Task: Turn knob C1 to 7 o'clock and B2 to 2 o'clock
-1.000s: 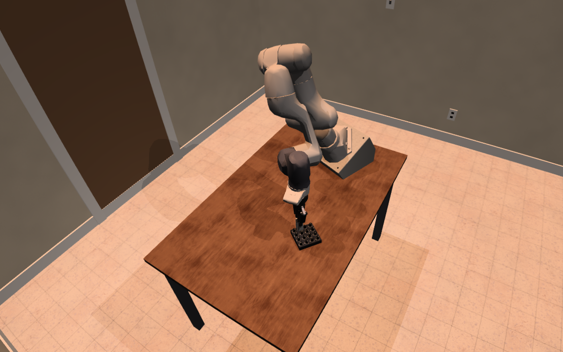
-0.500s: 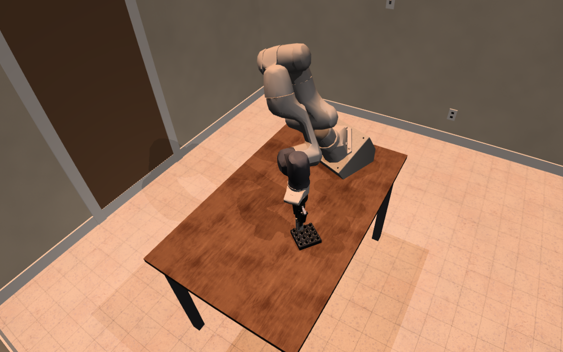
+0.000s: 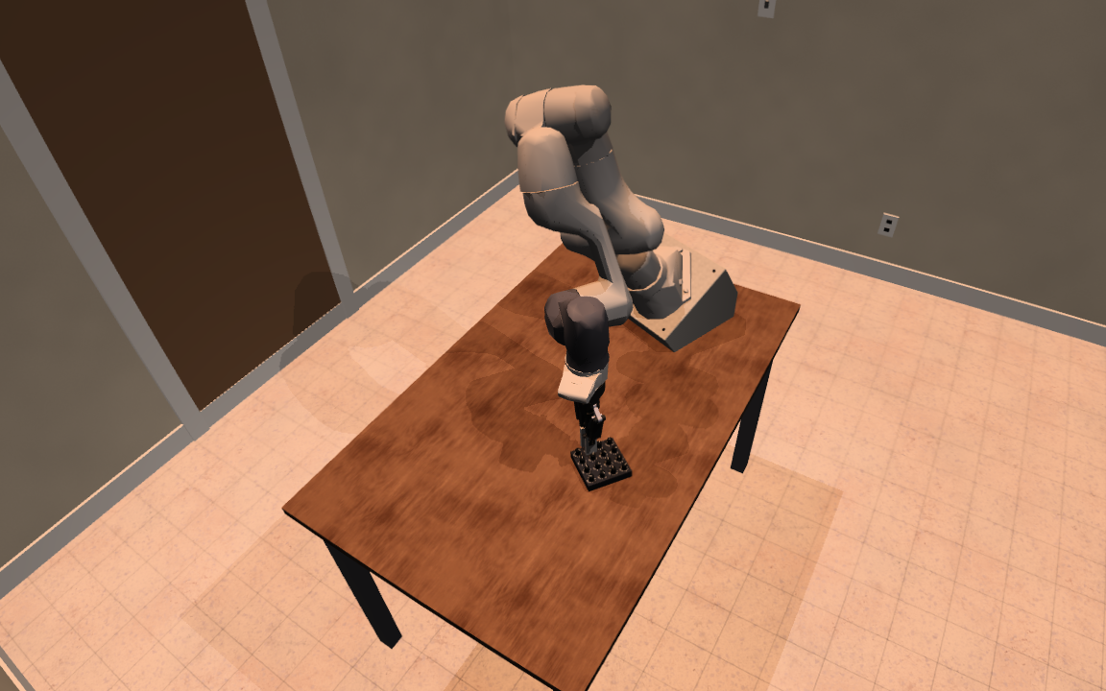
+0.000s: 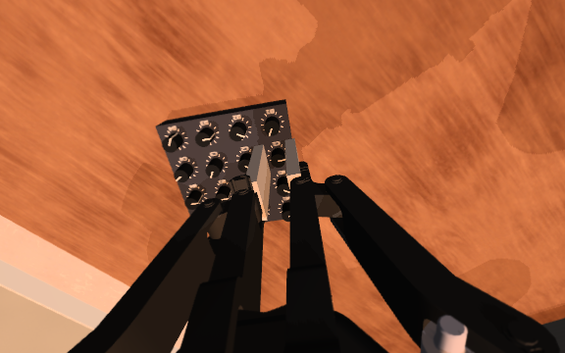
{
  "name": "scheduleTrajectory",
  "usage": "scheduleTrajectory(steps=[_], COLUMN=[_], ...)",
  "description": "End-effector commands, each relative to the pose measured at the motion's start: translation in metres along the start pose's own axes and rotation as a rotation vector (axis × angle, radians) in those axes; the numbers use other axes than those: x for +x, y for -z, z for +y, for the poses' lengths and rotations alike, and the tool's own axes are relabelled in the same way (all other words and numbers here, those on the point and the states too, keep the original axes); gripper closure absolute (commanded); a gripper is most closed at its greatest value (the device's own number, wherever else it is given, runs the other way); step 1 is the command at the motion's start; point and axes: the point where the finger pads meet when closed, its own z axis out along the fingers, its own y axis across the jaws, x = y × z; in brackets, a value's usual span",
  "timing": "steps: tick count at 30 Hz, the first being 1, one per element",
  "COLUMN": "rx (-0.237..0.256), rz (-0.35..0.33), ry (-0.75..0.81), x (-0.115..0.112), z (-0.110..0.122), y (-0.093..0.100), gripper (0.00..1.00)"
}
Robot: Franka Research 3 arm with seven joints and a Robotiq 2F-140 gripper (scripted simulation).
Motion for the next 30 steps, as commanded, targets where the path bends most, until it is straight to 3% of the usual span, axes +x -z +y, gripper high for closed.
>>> scheduleTrajectory(steps=[1,18,30], rx=[0.001,0.001,0.001], rz=[0.000,0.000,0.000], ry=[0.010,0.010,0.010], x=[0.000,0.000,0.000], z=[-0.001,-0.001,-0.001], y=[0.000,0.001,0.027], gripper=[0.88,0.88,0.88])
